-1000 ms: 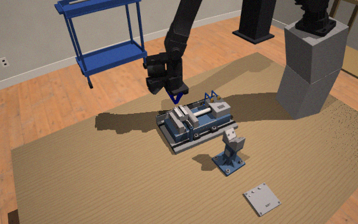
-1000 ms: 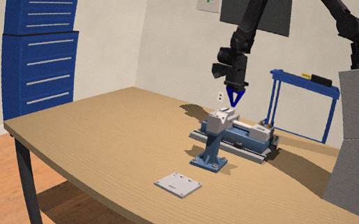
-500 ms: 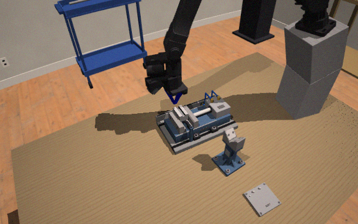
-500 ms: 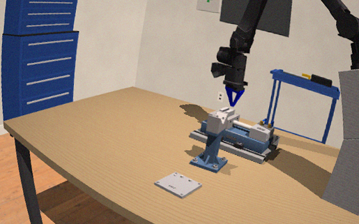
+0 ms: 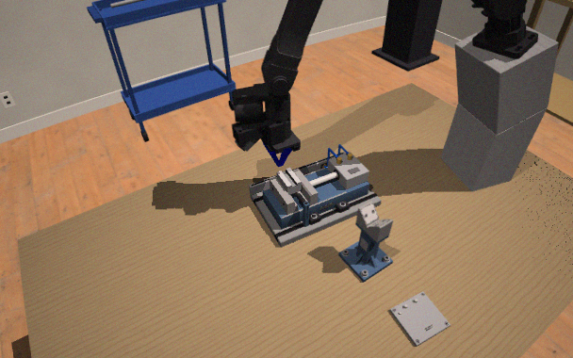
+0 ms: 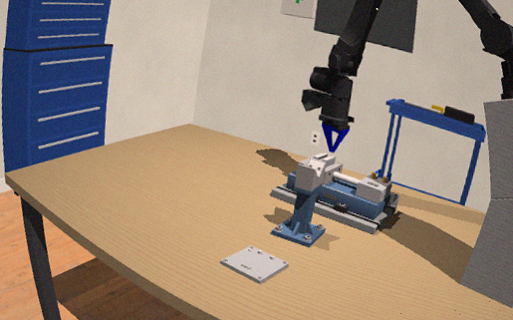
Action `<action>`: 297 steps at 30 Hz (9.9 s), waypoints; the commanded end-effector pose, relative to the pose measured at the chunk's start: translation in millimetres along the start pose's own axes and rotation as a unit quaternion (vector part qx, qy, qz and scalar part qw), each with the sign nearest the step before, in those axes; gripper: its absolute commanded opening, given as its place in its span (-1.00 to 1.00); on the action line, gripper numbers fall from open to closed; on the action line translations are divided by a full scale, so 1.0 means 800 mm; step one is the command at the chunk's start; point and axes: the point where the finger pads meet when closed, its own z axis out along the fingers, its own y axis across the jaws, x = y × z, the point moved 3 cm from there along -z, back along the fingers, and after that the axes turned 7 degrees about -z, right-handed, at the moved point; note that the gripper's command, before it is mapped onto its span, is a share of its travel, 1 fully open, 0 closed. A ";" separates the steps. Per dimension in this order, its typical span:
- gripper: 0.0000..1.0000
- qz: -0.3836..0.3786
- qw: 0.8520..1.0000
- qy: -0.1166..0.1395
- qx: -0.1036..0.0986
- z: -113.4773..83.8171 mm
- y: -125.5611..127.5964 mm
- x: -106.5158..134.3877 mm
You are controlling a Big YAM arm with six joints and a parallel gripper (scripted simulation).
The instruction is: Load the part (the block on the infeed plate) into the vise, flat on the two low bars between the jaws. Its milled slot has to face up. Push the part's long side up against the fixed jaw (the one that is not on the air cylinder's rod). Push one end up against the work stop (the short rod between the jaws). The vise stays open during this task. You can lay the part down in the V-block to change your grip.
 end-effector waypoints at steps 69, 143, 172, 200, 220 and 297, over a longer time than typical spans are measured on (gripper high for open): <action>-1.00 -0.001 1.000 -0.013 0.005 -0.007 0.002 -0.011; -1.00 -0.001 1.000 -0.016 0.005 0.011 0.000 -0.020; -1.00 -0.001 1.000 -0.017 0.005 0.011 0.001 -0.020; -1.00 -0.002 1.000 -0.016 0.005 0.009 0.004 -0.019; -1.00 -0.001 1.000 -0.013 0.005 0.007 0.010 -0.014; -1.00 -0.001 1.000 -0.017 0.004 -0.001 0.034 -0.017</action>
